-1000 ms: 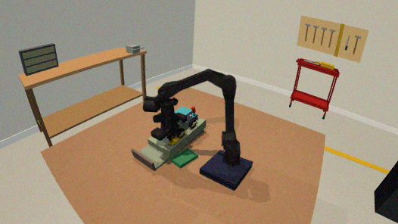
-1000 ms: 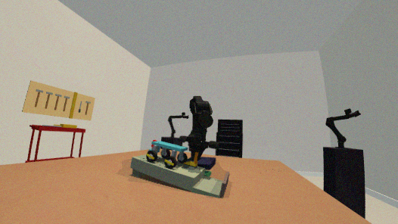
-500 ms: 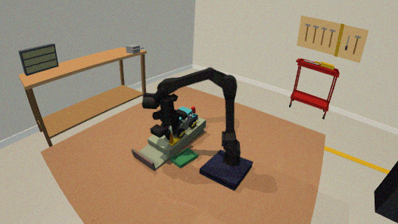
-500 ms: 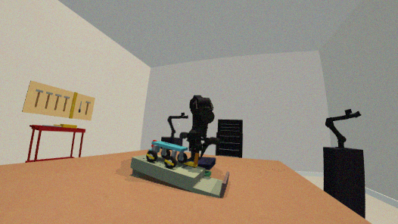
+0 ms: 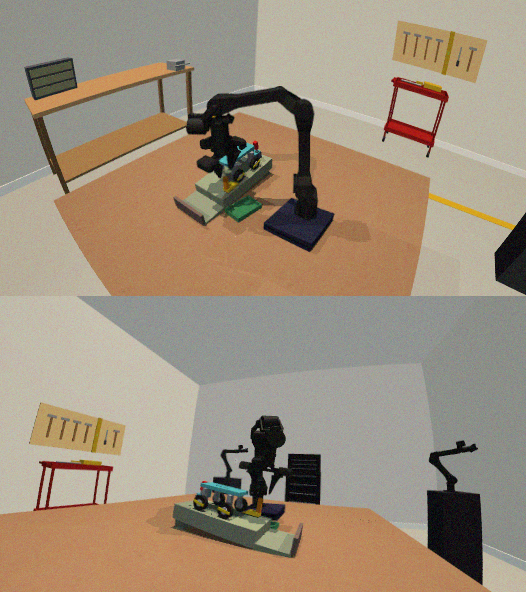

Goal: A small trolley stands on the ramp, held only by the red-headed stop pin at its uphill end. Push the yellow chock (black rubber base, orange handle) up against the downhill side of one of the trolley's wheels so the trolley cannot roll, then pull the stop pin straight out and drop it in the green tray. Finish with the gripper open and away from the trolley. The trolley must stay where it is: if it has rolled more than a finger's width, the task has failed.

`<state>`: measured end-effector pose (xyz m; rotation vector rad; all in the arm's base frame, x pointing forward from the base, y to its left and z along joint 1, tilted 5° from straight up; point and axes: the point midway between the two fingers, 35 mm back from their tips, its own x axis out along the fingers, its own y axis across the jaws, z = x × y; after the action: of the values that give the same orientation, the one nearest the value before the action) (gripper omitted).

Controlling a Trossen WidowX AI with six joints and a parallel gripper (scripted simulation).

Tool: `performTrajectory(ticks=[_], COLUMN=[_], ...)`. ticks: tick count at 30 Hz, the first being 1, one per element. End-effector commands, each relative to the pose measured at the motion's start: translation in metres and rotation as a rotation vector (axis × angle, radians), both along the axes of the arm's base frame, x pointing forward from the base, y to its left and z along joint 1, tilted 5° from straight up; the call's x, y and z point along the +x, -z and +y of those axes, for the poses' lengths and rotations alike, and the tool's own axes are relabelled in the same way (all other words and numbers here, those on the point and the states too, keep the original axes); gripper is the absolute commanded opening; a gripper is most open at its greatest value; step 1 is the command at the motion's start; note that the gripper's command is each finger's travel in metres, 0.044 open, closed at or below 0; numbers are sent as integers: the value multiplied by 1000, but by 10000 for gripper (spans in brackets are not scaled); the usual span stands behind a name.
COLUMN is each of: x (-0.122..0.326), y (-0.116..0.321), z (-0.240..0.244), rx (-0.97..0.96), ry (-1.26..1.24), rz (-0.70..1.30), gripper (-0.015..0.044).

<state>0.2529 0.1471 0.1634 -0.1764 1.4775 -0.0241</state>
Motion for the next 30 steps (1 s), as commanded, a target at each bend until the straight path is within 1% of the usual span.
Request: performTrajectory(ticks=[1,3,8,11,20,30], x=[3,11,30,37,51,58], y=[0,-3,-20,-24,-33,-43], z=[1,3,-7,-20,-64,-115], rx=[21,79,74,35,-96,-222], ry=[2,3,-189,-294,-604,-946], rz=[-12,-50,-121,-118,-60,54], gripper=[242,190,190,190,190,190])
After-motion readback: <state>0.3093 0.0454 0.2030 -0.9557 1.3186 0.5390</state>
